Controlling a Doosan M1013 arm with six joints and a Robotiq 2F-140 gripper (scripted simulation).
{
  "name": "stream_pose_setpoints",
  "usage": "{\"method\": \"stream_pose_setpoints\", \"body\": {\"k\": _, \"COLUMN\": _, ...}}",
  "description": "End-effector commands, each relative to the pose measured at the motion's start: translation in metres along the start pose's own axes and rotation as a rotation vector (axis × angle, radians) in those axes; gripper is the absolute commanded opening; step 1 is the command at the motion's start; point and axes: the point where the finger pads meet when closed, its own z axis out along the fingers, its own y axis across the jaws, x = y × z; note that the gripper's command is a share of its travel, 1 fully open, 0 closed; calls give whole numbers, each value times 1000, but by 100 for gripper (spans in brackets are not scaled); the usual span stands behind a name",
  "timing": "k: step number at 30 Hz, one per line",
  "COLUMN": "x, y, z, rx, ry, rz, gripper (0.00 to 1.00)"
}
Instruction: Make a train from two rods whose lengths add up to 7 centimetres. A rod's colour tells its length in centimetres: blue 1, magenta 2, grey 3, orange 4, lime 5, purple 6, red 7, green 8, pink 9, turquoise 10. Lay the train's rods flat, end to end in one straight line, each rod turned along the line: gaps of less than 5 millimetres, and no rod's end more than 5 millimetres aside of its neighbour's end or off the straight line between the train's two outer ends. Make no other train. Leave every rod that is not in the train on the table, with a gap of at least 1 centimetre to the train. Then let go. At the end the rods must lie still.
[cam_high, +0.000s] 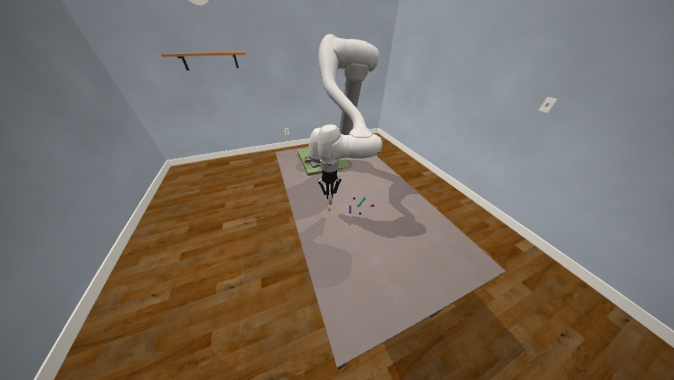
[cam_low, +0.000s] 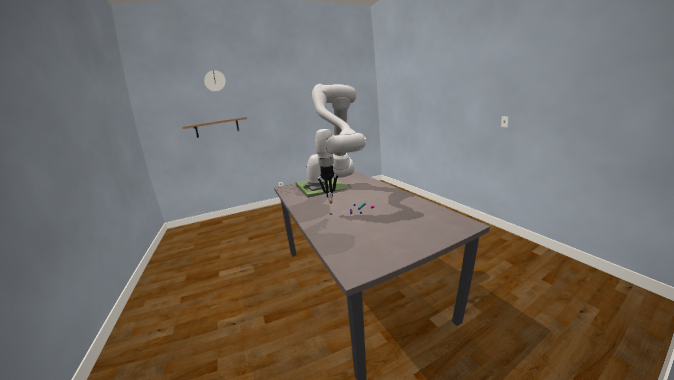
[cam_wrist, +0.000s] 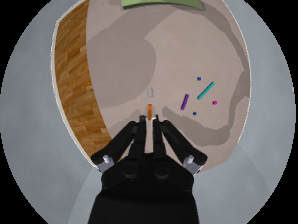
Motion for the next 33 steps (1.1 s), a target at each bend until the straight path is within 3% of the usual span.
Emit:
{"method": "stream_pose_setpoints", "body": {"k": 1, "x": 0, "y": 0, "z": 12, "rx": 0, "ry": 0, "rz": 0, "gripper": 3}}
{"method": "stream_pose_setpoints", "body": {"k": 19, "x": 0, "y": 0, "z": 74, "rx": 0, "ry": 0, "rz": 0, "gripper": 3}}
{"method": "stream_pose_setpoints", "body": {"k": 33, "x": 0, "y": 0, "z": 80, "rx": 0, "ry": 0, "rz": 0, "gripper": 3}}
